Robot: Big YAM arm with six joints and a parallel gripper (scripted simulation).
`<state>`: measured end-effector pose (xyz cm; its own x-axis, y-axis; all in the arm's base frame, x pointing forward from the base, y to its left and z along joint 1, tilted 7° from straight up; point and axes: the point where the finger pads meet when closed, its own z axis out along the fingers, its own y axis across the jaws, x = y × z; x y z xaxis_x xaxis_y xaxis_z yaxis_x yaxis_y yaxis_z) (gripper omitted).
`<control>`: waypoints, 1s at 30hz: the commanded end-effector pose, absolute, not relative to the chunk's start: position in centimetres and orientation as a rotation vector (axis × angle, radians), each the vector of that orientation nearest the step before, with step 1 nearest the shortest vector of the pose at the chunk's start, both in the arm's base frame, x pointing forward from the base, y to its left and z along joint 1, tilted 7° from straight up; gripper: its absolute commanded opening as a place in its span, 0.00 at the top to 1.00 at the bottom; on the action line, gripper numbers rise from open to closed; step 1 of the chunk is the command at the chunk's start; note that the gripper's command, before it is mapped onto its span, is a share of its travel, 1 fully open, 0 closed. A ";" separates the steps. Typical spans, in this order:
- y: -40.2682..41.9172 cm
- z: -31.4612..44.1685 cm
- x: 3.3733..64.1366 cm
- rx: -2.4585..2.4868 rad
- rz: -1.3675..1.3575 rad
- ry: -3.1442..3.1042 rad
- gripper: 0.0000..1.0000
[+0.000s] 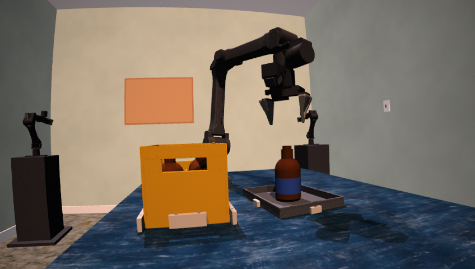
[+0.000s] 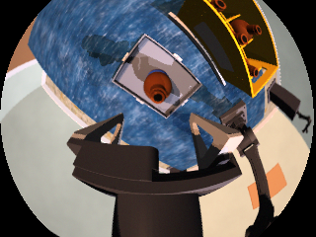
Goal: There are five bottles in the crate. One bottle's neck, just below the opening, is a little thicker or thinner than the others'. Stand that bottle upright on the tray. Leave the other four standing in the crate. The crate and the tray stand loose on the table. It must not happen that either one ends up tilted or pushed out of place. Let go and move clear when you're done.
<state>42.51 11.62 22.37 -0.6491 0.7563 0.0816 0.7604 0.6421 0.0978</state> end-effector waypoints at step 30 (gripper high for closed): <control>11.4 24.5 43.4 -1.306 -0.226 -2.843 1.00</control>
<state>42.45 11.57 22.60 -0.6490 0.7562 0.0830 0.7606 0.6423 0.0948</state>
